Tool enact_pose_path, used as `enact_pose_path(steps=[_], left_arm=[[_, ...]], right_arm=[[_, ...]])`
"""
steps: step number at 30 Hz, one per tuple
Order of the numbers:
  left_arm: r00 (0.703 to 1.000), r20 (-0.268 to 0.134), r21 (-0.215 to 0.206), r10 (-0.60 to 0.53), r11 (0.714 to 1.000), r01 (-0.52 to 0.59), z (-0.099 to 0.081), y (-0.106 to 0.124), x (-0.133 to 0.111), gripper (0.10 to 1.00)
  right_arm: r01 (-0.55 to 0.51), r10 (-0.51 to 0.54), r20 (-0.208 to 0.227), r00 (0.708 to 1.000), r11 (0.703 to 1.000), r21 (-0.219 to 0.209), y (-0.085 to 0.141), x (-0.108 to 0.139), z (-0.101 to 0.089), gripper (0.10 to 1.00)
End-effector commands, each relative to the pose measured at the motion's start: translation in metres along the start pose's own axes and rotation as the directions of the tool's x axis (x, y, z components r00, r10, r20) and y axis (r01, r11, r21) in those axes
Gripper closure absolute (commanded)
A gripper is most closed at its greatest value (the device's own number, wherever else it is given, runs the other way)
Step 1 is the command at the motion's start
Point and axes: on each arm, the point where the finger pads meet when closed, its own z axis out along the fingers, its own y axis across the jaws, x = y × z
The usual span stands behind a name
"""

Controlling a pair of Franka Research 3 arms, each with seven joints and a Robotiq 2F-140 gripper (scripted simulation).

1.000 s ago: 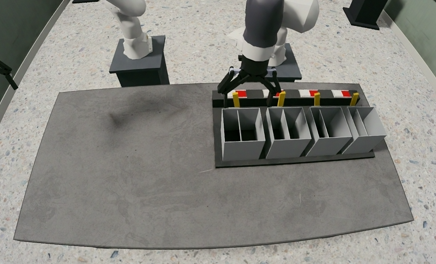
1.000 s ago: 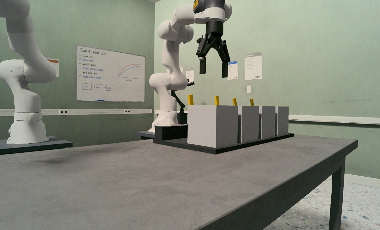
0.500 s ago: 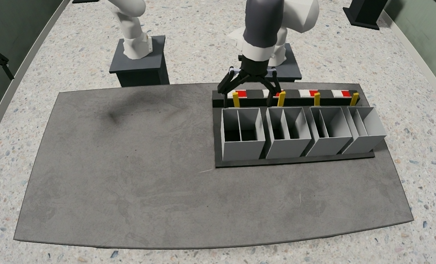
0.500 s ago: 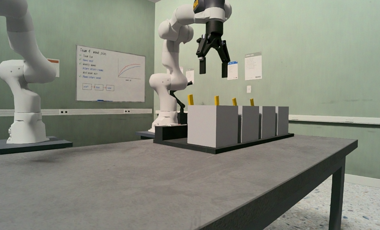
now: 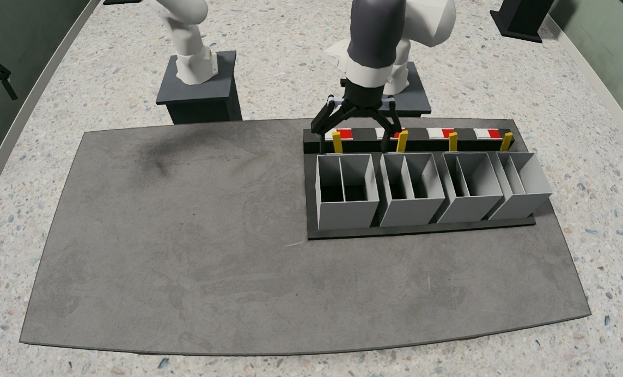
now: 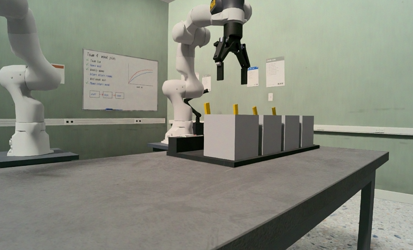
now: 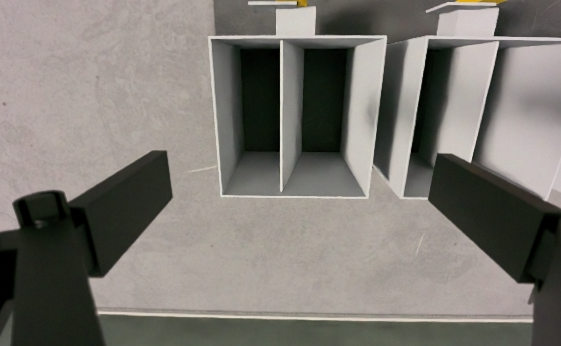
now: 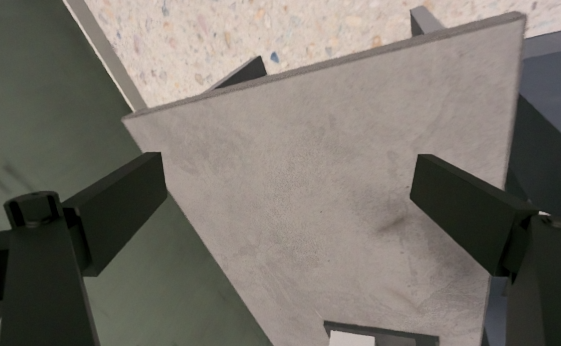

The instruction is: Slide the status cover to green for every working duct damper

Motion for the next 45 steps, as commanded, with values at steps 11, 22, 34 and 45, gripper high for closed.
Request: enact_pose_path(steps=[11,22,34,45], left_arm=[[1.0,0.004,-0.001,-0.004,1.0,0.004,-0.001,0.0,-0.001,0.098],[1.0,0.004,-0.001,-0.004,1.0,0.004,-0.001,0.0,-0.001,0.098],[1.0,0.004,-0.001,-0.004,1.0,0.004,-0.001,0.0,-0.001,0.098],[1.0,0.004,-0.001,-0.004,1.0,0.004,-0.001,0.0,-0.001,0.098]], right_arm=[[-0.034,0.033,-0.057,0.998,0.999,-0.02,0.04,0.041,-0.03,0.098],[-0.075,0.071,-0.101,0.992,0.997,-0.033,0.073,0.07,-0.054,0.098],[-0.125,0.117,-0.149,0.982,0.991,-0.048,0.114,0.1,-0.081,0.098],[-0.169,0.155,-0.188,0.97,0.984,-0.06,0.151,0.122,-0.104,0.098]])
